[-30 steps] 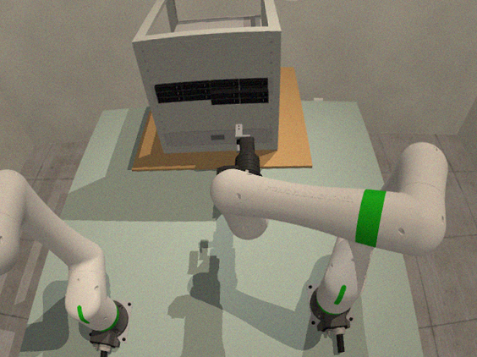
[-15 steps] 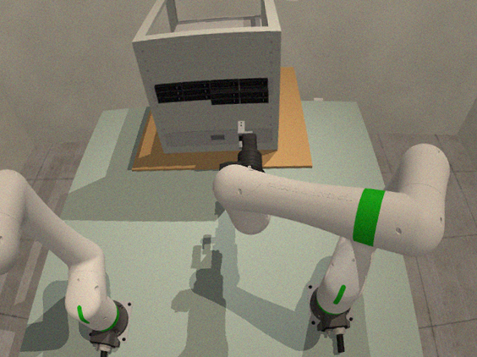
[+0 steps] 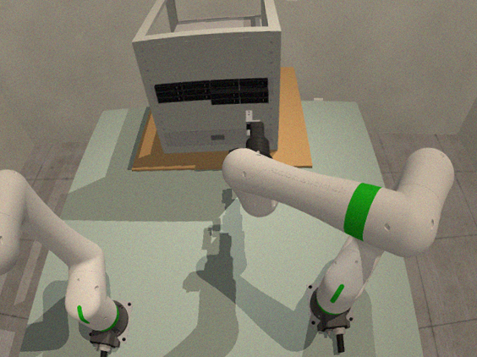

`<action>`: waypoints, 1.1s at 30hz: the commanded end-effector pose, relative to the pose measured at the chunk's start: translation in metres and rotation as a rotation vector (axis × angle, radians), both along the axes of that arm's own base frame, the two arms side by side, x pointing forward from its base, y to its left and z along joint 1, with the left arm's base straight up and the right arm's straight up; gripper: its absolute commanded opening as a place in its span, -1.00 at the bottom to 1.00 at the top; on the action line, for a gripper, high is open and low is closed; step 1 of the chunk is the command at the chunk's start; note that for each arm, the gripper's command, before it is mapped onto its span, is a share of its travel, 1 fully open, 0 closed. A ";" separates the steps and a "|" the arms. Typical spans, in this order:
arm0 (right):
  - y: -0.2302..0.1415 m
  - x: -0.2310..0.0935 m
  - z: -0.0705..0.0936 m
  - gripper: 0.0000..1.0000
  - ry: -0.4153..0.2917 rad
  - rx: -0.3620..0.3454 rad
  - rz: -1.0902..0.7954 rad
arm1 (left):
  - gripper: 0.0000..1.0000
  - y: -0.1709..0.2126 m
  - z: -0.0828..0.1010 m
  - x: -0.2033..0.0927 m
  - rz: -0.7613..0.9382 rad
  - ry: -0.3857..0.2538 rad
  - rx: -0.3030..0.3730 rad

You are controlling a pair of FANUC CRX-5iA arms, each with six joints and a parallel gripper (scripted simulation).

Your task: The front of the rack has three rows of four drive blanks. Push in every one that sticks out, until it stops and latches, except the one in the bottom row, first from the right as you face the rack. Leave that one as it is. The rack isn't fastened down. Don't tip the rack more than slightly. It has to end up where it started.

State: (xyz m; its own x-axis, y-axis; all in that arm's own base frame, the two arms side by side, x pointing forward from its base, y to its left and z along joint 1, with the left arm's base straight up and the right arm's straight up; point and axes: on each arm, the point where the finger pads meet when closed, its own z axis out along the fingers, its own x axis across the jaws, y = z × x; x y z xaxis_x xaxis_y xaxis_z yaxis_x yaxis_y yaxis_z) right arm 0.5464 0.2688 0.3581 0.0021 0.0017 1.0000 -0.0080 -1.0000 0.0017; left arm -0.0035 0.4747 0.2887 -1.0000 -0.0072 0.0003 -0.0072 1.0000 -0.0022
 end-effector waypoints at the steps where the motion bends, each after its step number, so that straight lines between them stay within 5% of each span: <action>1: -0.009 0.024 0.000 1.00 -0.002 0.002 0.002 | 1.00 0.000 0.001 0.000 0.000 0.000 0.002; 14: -0.024 0.059 -0.001 1.00 -0.002 0.002 0.002 | 1.00 0.000 0.001 0.000 0.000 0.000 0.002; 33: -0.025 0.061 -0.001 1.00 -0.002 0.002 0.002 | 1.00 0.000 0.001 0.000 0.000 0.000 0.002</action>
